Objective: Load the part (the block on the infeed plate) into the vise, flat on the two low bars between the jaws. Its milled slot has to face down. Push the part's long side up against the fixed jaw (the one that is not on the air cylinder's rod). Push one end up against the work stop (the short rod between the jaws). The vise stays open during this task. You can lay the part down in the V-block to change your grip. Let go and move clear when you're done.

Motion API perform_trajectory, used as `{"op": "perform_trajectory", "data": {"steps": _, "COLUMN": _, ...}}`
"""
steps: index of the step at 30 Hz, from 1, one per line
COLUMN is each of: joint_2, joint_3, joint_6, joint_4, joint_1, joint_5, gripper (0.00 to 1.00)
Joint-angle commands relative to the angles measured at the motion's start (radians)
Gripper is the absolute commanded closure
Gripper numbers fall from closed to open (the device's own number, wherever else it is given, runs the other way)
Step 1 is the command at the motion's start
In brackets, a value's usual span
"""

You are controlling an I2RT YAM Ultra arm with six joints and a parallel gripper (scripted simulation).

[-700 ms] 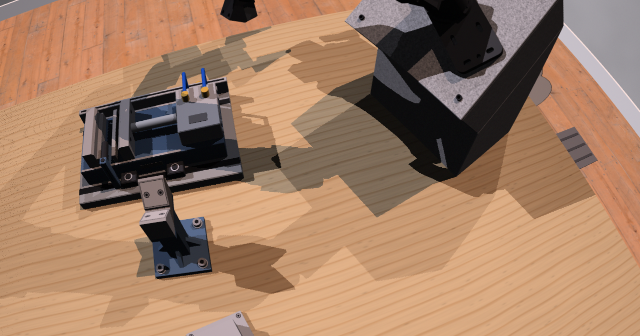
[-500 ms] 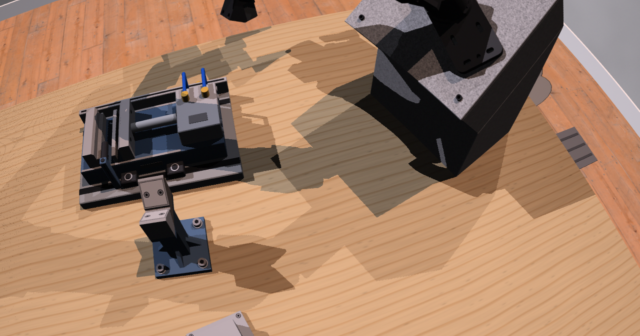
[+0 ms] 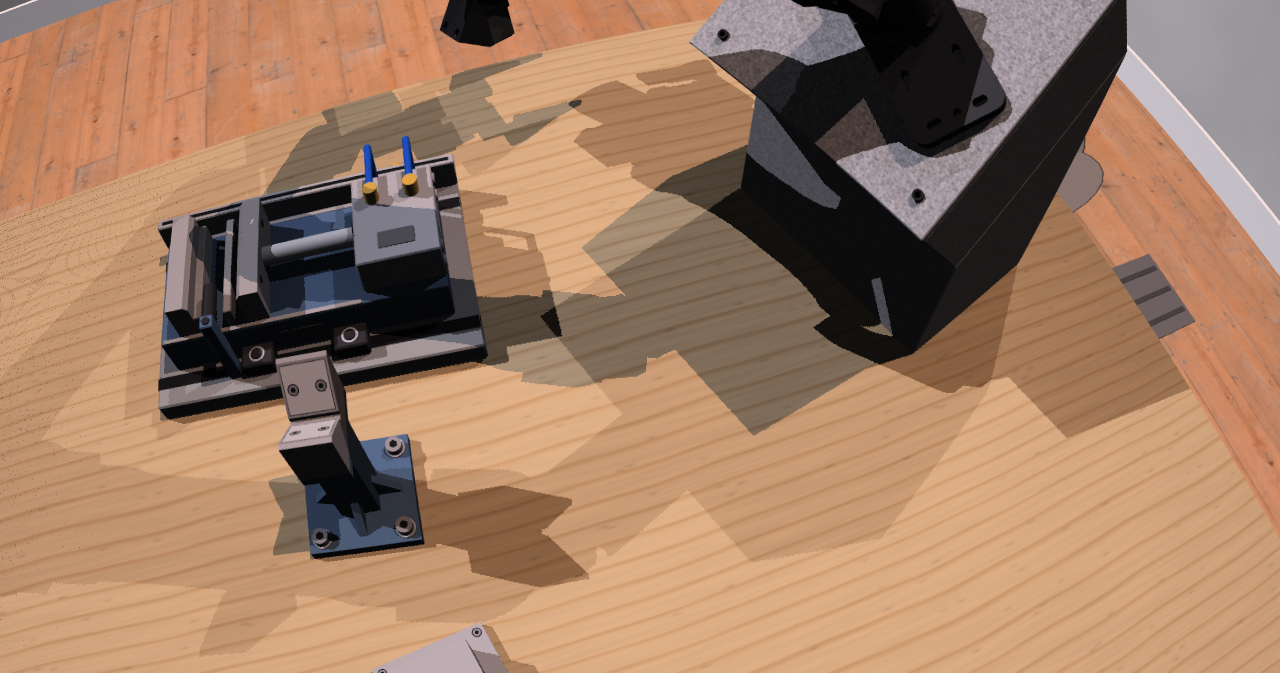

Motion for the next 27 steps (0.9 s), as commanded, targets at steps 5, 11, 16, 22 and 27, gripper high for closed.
{"op": "perform_trajectory", "data": {"steps": 5, "joint_2": -0.053, "joint_3": -0.038, "joint_6": 0.058, "joint_4": -0.041, "joint_1": 0.014, "joint_5": -0.031, "gripper": 0.00}}
{"op": "perform_trajectory", "data": {"steps": 11, "joint_2": -0.147, "joint_3": -0.094, "joint_6": 0.217, "joint_4": -0.114, "joint_1": 0.057, "joint_5": -0.122, "gripper": 0.00}}
{"op": "perform_trajectory", "data": {"steps": 16, "joint_2": -0.229, "joint_3": -0.139, "joint_6": 0.344, "joint_4": -0.164, "joint_1": 0.096, "joint_5": -0.200, "gripper": 0.00}}
{"op": "perform_trajectory", "data": {"steps": 22, "joint_2": -0.375, "joint_3": -0.216, "joint_6": 0.555, "joint_4": -0.220, "joint_1": 0.170, "joint_5": -0.330, "gripper": 0.00}}
{"op": "perform_trajectory", "data": {"steps": 27, "joint_2": -0.470, "joint_3": -0.261, "joint_6": 0.694, "joint_4": -0.244, "joint_1": 0.219, "joint_5": -0.406, "gripper": 0.00}}
